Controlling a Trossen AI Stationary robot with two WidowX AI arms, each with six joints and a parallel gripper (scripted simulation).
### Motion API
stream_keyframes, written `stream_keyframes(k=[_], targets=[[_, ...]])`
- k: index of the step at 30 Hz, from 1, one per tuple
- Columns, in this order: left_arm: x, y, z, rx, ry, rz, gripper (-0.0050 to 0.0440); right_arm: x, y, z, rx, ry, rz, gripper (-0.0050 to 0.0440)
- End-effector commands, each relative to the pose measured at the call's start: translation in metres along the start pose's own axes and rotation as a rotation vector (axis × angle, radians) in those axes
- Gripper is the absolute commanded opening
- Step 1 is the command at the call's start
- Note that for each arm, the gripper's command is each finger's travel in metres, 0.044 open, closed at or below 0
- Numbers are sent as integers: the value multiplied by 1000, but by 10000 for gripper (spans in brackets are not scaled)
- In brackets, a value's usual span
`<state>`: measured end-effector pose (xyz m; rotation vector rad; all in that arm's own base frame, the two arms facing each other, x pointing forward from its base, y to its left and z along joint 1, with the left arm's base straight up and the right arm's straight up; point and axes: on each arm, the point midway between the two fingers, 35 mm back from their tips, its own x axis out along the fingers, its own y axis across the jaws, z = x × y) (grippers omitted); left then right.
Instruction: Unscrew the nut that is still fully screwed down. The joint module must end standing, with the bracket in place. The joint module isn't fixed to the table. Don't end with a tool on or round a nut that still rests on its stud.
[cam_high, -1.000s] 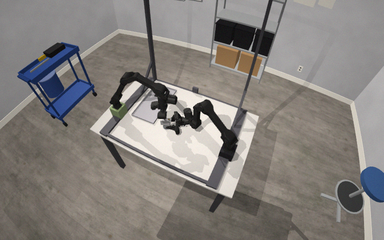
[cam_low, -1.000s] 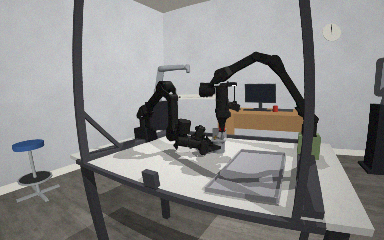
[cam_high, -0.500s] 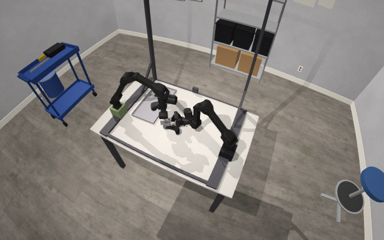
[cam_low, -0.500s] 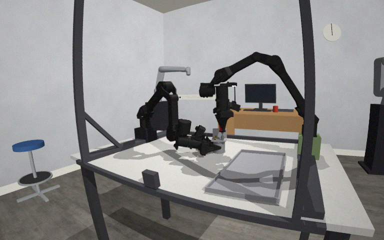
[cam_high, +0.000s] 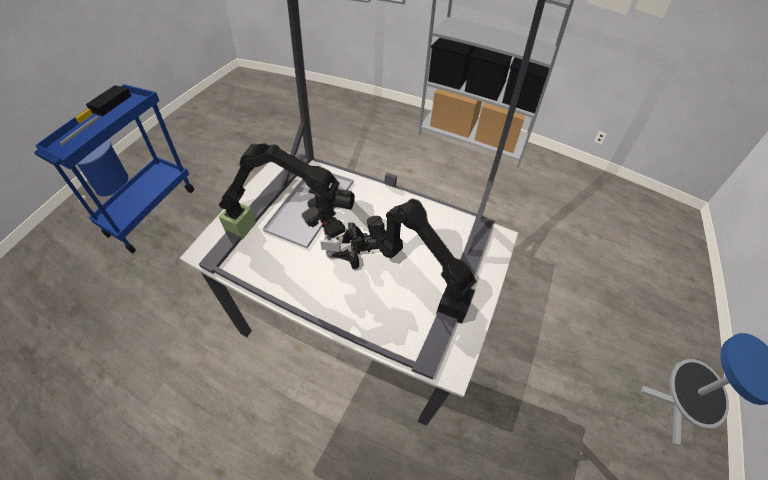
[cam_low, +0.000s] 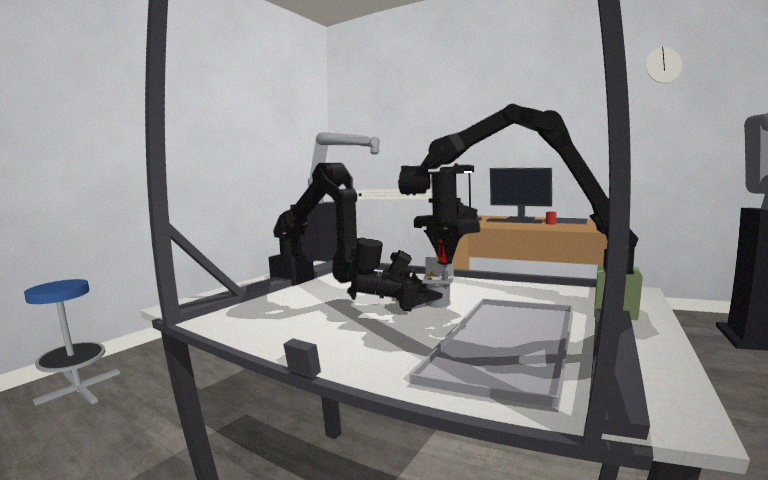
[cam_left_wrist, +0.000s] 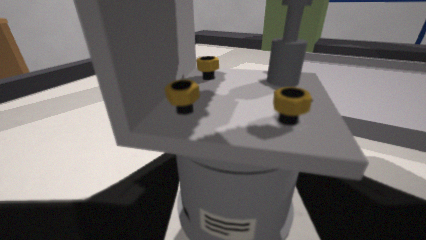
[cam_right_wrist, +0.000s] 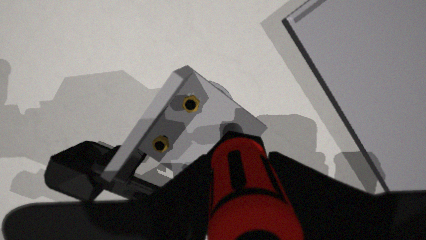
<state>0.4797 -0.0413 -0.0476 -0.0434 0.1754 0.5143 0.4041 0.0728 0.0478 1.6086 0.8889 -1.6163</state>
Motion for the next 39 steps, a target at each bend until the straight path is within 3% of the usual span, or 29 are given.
stream_keyframes(k=[1,8,13,25,30,39], targets=[[3,-4,16,-27,-27,-3,245,-3,4,-3,-149,16,17,130],[3,-4,16,-27,-27,-3,245,-4,4,-4,-433,16,20,130],[3,-4,16,-27,-27,-3,245,-4,4,-4,-433,16,20,130],[3,-4,16,-27,-27,-3,245,-5,5,-5,-924,14,28,130],[3,-4,16,-27,-27,-3,245,-6,5,-5,-924,14,28,130],[3,-4,16,-27,-27,-3,245,-7,5,-6,-1290,10,34,130]])
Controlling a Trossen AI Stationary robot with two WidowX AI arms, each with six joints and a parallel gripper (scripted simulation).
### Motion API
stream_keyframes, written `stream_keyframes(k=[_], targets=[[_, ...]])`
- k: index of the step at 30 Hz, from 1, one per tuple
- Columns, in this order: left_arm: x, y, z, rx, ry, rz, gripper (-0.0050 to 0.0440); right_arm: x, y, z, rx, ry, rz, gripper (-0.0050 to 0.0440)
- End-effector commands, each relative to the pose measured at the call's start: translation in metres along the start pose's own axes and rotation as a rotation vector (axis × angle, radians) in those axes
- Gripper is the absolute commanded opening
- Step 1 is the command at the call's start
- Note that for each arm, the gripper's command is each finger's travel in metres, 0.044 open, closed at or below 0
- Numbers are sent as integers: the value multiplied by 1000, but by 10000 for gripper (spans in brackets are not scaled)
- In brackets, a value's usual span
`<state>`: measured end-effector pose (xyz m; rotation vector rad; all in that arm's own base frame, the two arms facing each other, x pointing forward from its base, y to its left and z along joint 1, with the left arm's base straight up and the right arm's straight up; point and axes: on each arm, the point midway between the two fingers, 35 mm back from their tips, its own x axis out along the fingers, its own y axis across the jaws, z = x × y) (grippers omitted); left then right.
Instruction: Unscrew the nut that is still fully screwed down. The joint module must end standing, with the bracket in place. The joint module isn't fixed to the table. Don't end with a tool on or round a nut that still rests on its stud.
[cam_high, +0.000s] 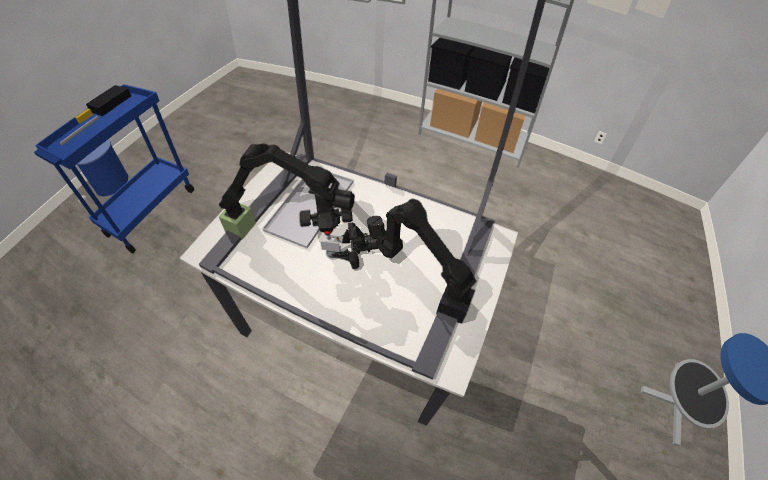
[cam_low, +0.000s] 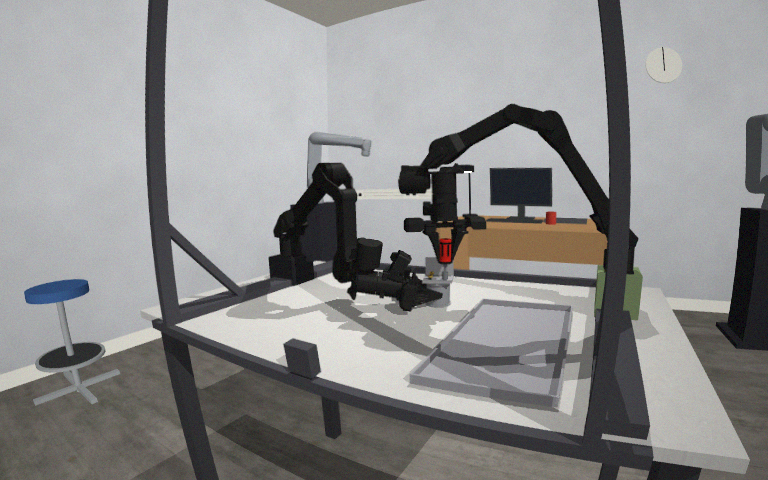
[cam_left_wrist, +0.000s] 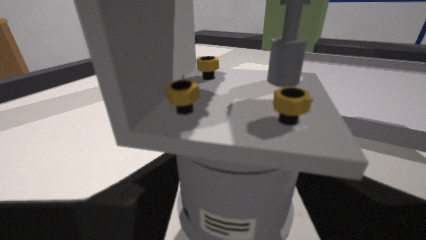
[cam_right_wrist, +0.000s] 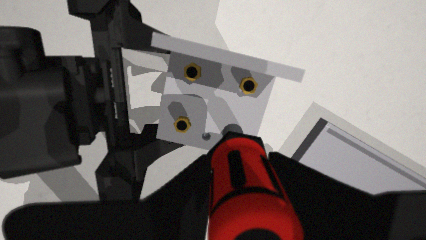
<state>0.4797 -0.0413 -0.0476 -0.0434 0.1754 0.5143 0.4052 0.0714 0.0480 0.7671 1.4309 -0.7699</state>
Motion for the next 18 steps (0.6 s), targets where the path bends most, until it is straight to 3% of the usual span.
stream_keyframes(k=[1,8,18], targets=[[3,-4,16,-27,-27,-3,245,-6,8,0,-181,-7,29,130],[3,-4,16,-27,-27,-3,245,-6,7,0,-263,-7,27,130],[3,-4,16,-27,-27,-3,245,-6,7,0,-670,-11,24,130]])
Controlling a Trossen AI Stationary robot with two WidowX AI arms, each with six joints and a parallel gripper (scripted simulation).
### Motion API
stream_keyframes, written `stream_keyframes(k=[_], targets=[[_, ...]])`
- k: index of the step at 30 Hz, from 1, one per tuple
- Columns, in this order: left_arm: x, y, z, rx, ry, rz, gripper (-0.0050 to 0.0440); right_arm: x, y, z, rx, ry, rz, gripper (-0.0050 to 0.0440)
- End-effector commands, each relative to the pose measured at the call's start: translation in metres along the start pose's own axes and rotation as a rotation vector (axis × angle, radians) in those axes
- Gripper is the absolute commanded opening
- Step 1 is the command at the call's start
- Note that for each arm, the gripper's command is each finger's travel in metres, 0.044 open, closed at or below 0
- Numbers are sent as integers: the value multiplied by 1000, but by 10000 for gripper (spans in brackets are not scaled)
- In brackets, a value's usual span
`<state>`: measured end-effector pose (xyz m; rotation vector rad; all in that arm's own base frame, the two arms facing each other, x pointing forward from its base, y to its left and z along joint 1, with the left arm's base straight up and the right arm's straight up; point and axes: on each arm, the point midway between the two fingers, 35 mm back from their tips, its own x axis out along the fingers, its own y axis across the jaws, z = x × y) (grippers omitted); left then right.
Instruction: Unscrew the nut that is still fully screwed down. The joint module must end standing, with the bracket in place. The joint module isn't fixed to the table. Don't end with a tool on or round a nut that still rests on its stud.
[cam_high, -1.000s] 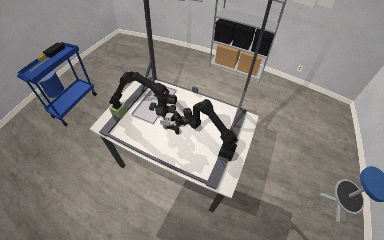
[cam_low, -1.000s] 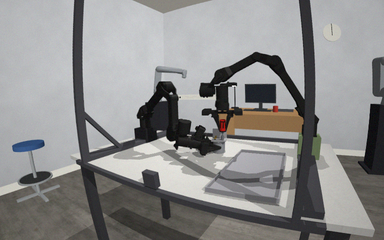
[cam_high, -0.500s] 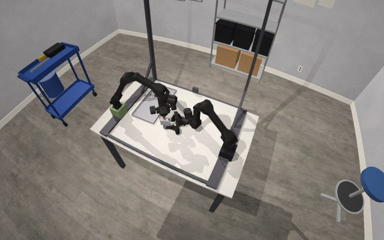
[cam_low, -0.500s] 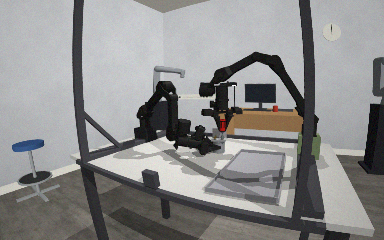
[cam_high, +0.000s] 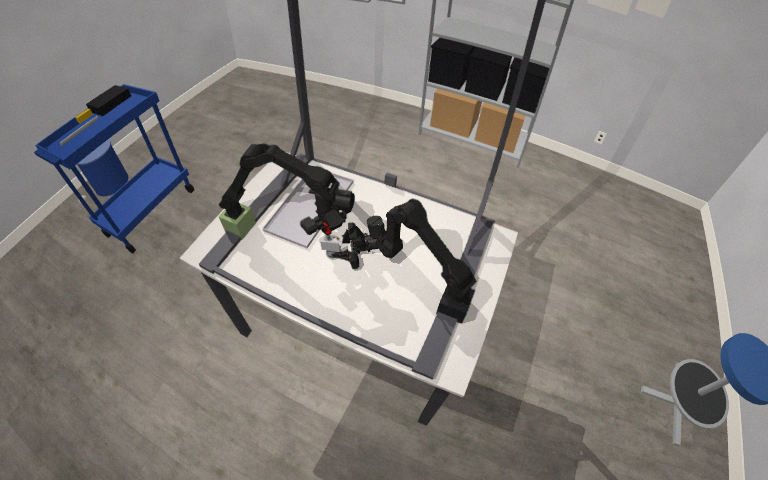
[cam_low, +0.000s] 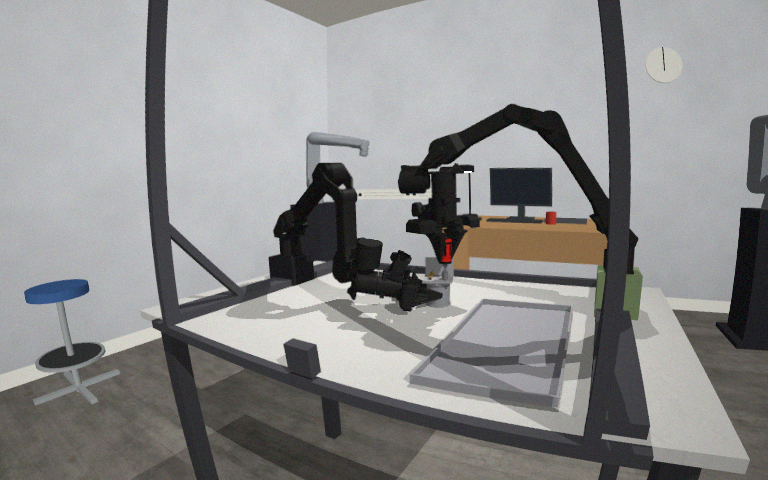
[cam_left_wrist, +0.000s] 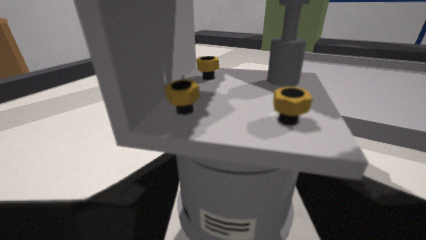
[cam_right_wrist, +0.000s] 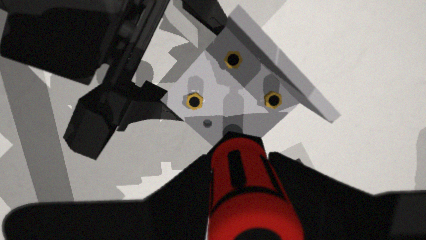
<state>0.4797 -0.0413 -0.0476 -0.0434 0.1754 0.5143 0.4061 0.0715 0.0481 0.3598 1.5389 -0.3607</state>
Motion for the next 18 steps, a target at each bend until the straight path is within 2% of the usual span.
stream_keyframes(k=[1,7,18], targets=[[3,-4,16,-27,-27,-3,245,-6,6,3,-184,-15,18,130],[3,-4,16,-27,-27,-3,245,-6,5,2,-225,-14,16,130],[3,-4,16,-27,-27,-3,245,-6,5,3,-672,-17,10,130]])
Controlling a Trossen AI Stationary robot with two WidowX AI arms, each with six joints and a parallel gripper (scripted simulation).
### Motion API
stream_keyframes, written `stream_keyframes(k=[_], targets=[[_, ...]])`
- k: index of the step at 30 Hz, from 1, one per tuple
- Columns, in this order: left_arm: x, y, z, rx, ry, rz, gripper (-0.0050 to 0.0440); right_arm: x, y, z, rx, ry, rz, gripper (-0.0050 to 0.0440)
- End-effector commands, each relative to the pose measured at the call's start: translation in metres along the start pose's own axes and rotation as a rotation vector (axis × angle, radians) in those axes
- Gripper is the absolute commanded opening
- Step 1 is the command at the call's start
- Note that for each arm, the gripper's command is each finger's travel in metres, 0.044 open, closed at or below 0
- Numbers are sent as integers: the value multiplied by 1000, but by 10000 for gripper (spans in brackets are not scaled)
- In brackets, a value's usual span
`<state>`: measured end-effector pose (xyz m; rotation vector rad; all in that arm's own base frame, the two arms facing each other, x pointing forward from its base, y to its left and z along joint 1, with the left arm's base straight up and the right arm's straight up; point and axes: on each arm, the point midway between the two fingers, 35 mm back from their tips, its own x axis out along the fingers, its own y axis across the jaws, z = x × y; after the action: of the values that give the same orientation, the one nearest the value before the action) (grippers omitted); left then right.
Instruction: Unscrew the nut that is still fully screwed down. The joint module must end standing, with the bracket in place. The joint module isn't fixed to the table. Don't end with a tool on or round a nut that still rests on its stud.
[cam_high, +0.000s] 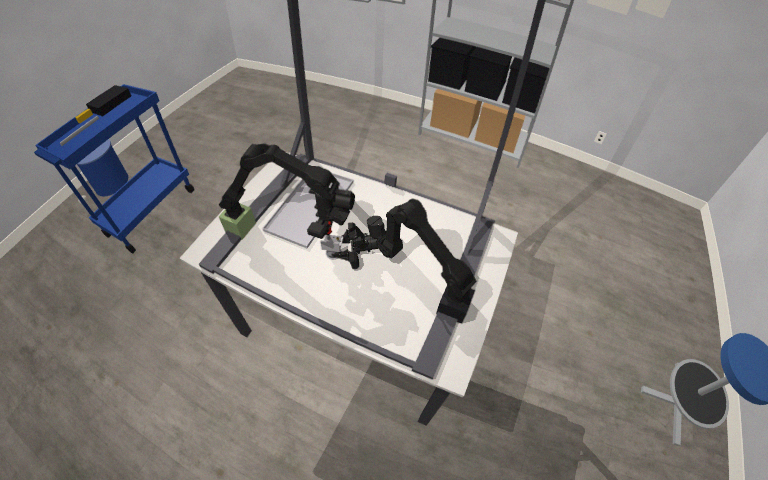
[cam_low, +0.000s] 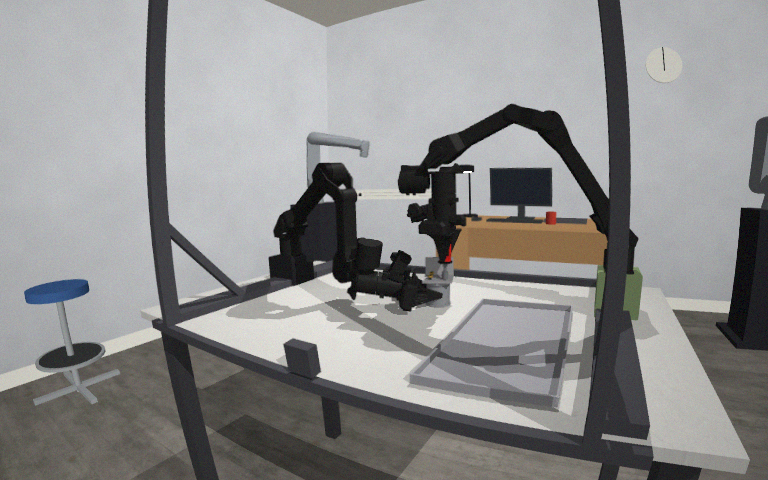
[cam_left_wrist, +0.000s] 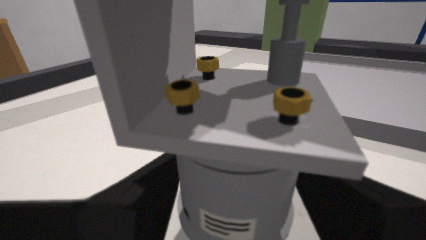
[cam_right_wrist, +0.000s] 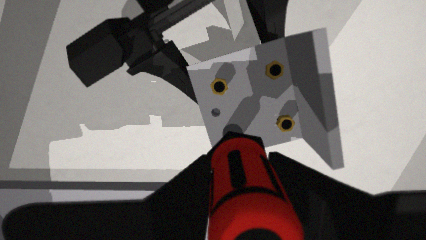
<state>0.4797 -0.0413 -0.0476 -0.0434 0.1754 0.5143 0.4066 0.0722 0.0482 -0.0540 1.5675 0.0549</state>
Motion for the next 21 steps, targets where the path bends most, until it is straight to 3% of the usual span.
stream_keyframes(k=[1,6,18,21], targets=[[3,-4,16,-27,-27,-3,245,-6,2,4,-183,-17,3,130],[3,-4,16,-27,-27,-3,245,-6,2,4,-183,-16,3,130],[3,-4,16,-27,-27,-3,245,-6,2,4,-672,-16,-4,130],[3,-4,16,-27,-27,-3,245,-6,2,4,-672,-15,-4,130]])
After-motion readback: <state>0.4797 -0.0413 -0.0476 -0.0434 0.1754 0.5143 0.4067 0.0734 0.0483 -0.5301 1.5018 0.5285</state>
